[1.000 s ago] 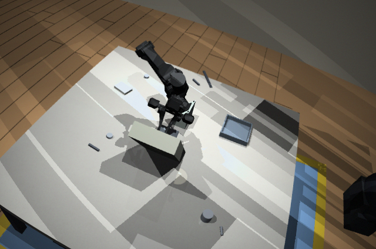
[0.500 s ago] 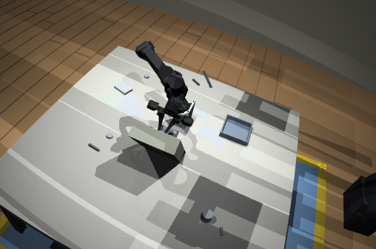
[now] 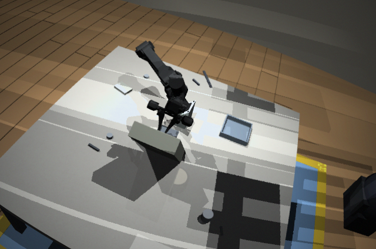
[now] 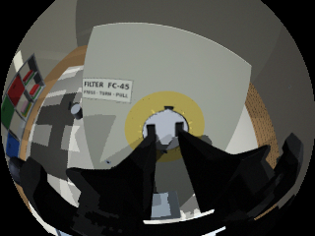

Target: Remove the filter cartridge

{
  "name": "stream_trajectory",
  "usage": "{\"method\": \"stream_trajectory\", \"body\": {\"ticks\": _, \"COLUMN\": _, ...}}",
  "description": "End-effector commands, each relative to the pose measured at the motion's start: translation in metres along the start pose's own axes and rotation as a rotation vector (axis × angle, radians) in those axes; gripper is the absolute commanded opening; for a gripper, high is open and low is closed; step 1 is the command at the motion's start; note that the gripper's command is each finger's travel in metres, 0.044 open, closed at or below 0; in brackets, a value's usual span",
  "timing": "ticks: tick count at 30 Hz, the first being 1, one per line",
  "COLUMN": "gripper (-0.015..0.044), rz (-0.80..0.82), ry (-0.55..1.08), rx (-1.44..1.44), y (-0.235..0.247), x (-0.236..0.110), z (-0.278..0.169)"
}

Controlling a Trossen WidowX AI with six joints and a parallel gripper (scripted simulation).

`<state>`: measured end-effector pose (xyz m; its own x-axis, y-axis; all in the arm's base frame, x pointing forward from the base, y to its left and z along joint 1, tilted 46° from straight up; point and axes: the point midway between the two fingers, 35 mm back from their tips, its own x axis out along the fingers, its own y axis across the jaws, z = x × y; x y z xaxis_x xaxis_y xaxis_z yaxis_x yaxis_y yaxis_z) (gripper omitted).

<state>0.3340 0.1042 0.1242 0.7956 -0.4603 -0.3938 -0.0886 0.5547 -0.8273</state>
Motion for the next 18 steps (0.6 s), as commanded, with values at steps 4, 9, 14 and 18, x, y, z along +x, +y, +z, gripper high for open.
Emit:
{"method": "stream_trajectory", "body": {"ticks": 4, "gripper": 0.0106, "rz": 0.004, "ry": 0.000, "rx": -0.006, "y": 0.0006, "x": 0.0029, "z": 0.0000}}
{"method": "stream_trajectory", "body": {"ticks": 9, "gripper": 0.0106, "rz": 0.004, "ry": 0.000, "rx": -0.006, "y": 0.0007, "x": 0.0032, "z": -0.0002}}
{"method": "stream_trajectory", "body": {"ticks": 14, "gripper": 0.0106, "rz": 0.004, "ry": 0.000, "rx": -0.006, "y": 0.0007, "x": 0.0040, "z": -0.0003}}
{"method": "stream_trajectory", "body": {"ticks": 18, "gripper": 0.0106, "rz": 0.004, "ry": 0.000, "rx": -0.006, "y": 0.0007, "x": 0.0069, "z": -0.0003}}
